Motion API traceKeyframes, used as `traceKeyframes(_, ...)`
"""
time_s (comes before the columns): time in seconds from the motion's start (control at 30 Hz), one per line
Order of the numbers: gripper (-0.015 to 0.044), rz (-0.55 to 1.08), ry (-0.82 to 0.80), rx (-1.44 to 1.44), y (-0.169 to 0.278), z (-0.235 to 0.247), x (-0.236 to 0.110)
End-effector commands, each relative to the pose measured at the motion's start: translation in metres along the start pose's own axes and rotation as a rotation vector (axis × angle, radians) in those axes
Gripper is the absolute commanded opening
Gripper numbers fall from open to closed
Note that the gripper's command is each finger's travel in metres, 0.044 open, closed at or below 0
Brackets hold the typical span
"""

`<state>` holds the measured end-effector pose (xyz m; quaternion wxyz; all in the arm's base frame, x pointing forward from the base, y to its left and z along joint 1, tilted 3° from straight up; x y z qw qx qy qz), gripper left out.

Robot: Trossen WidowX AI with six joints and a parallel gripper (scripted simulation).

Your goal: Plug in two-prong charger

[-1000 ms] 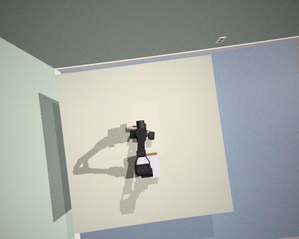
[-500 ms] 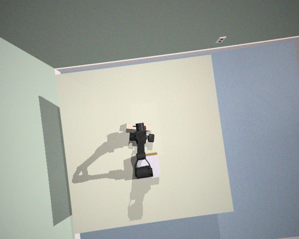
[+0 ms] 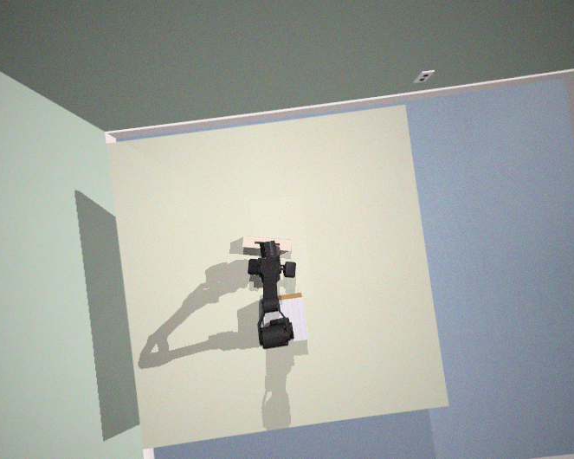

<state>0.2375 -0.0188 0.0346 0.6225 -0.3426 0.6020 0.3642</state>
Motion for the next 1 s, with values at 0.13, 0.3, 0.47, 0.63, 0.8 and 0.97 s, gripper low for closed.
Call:
traceKeyframes(0.13,0.044,-0.004,0.002,0.005,0.01,-0.002,0.001)
traceKeyframes(0.3,0.044,-0.007,-0.001,-0.001,0.011,-0.002,0.0)
traceKeyframes(0.47,0.044,-0.209,-0.025,-0.01,0.018,-0.002,-0.025)
traceKeyframes(0.63,0.044,-0.439,-0.07,-0.003,0.03,-0.005,-0.05)
traceKeyframes(0.8,0.044,-0.598,-0.109,0.006,0.038,-0.008,-0.065)
traceKeyframes(0.97,0.044,-0.598,-0.109,0.006,0.038,-0.008,-0.065)
Point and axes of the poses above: the point midway between the two fingers, 35 mm back from their tips, its own x axis out along the fingers, its own z axis across the jaws, y = z × x, the point moved 7 cm from there along -x, back along the fingers, and after that the axes turned 11 degrees about x, right-handed, at the moved point
